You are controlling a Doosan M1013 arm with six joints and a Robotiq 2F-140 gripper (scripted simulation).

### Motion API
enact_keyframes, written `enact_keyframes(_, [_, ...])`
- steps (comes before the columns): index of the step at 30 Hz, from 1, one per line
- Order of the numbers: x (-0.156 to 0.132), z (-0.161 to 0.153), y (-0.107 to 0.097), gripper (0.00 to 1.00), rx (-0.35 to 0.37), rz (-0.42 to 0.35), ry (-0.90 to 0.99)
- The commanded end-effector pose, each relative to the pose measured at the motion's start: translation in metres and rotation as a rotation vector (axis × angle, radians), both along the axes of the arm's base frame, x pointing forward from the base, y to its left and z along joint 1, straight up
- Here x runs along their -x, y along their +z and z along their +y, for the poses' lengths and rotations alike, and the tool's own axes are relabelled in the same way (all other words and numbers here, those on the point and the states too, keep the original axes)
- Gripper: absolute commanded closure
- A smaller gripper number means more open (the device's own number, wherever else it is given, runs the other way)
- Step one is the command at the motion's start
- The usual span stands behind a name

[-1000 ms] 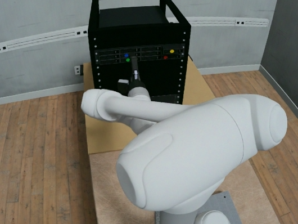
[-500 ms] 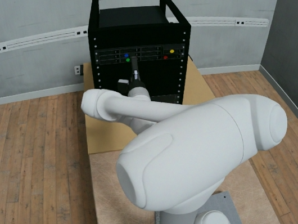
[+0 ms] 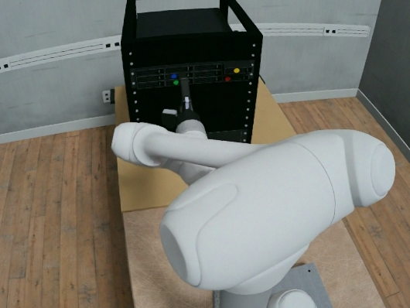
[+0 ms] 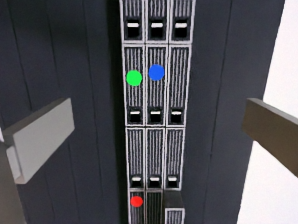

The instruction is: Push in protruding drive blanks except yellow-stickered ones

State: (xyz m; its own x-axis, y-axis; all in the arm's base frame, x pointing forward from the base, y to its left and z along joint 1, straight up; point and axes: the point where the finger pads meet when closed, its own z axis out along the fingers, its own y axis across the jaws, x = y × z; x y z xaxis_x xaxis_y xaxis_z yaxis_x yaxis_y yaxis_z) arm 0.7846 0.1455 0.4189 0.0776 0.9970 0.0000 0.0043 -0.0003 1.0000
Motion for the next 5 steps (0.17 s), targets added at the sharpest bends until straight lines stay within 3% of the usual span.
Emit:
enact_keyframes(1, [0.0039,-0.0002,0.0016,0.0,0.001,-0.003,-0.001])
enact_keyframes(5, [0.0039,-0.0002,0.0016,0.0,0.001,-0.003,-0.001])
